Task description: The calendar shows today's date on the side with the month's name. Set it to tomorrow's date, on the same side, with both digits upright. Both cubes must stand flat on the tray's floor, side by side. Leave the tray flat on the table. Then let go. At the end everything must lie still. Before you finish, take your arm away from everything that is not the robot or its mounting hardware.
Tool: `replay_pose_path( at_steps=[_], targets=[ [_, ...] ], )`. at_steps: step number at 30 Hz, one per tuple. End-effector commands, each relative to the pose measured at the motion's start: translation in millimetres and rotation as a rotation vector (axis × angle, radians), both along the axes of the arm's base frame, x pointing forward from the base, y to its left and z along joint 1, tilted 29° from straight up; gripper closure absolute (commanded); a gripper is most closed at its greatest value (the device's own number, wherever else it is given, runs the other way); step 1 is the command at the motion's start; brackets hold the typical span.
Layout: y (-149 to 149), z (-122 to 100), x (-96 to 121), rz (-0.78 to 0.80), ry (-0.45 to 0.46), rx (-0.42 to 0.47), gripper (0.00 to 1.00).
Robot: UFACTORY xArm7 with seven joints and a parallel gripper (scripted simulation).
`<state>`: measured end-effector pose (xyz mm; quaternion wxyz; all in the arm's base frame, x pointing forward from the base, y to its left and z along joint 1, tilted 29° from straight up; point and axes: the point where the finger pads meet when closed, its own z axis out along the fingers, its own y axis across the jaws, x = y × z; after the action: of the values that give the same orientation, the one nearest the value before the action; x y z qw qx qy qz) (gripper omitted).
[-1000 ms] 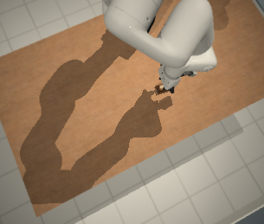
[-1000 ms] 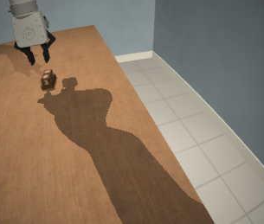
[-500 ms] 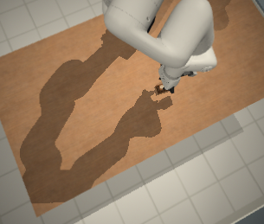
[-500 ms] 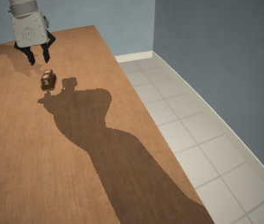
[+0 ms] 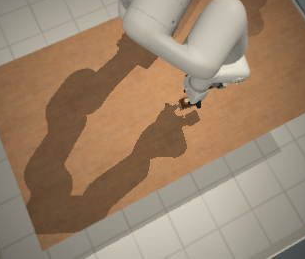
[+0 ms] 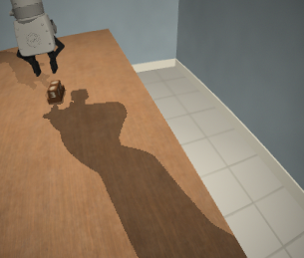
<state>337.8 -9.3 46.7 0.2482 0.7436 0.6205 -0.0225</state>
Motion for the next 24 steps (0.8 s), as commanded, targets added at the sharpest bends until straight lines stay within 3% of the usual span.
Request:
replay_pose_path(
  at_steps=[1, 24],
  targets=[
    [0, -2, 2, 0.001, -0.001, 0.001, 0.51],
    [-12, -28, 10, 0.001, -0.001, 0.001, 0.51]
  ],
)
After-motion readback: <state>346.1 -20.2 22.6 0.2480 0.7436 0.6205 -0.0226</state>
